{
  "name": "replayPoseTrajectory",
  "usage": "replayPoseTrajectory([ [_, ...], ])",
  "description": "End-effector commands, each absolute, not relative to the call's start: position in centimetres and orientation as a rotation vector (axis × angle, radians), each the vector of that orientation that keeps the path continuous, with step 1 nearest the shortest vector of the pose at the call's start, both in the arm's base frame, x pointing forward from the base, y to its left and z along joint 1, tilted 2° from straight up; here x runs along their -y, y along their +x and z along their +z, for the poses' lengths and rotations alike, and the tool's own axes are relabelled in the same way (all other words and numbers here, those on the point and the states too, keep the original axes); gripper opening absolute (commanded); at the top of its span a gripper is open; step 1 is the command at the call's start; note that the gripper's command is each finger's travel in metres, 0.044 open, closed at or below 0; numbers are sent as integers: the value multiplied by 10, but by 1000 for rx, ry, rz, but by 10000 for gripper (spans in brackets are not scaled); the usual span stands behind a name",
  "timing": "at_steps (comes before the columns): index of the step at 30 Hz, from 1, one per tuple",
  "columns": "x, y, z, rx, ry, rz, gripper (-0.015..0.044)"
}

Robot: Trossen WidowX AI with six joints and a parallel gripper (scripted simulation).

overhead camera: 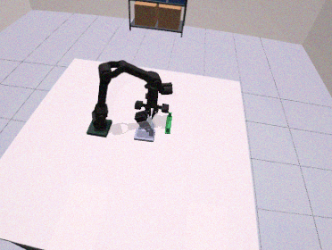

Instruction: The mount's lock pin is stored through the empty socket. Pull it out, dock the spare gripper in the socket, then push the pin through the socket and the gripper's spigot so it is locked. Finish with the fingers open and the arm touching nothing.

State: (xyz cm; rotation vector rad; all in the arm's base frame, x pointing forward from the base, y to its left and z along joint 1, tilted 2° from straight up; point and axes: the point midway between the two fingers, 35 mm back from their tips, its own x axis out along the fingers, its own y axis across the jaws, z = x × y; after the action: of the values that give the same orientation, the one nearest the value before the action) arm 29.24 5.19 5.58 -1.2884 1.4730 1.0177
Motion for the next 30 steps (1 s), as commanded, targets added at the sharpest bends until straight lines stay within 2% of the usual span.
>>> replayPoseTrajectory([
  [1,-48,292,56,-1475,-1293,1016,0],
  [30,-35,292,56,-1480,-1289,1023,0],
])
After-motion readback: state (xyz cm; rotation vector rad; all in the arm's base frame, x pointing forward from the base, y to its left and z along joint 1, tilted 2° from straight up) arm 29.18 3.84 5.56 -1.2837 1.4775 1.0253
